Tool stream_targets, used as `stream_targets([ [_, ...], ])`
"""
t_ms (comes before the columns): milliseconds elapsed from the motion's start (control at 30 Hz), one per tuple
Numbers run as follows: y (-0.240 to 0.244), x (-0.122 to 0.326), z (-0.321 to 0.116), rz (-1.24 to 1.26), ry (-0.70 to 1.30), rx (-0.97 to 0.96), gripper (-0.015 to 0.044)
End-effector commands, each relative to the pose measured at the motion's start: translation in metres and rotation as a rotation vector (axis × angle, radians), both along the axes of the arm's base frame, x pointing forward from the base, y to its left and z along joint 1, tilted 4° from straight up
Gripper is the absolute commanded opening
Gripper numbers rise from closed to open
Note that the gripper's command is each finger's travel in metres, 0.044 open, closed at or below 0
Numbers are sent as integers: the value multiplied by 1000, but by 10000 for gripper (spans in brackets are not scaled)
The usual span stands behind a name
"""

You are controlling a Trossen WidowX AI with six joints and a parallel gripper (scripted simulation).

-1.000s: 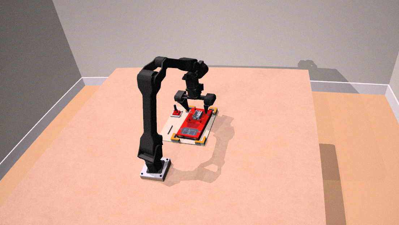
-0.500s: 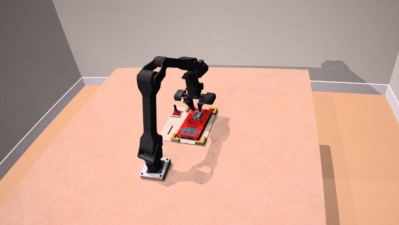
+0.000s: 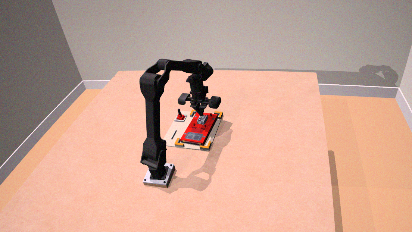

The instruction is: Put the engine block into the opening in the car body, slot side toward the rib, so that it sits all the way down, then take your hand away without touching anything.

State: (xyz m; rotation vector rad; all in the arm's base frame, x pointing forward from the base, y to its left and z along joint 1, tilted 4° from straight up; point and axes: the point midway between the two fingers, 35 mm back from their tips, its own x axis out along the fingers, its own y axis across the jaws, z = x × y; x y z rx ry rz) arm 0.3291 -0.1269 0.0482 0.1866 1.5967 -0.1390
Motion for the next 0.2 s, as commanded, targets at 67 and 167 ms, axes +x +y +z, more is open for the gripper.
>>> stream_targets([
  [67,0,-1,0,-4,3,-2,0],
  [167,0,-1,0,-4,3,-2,0],
])
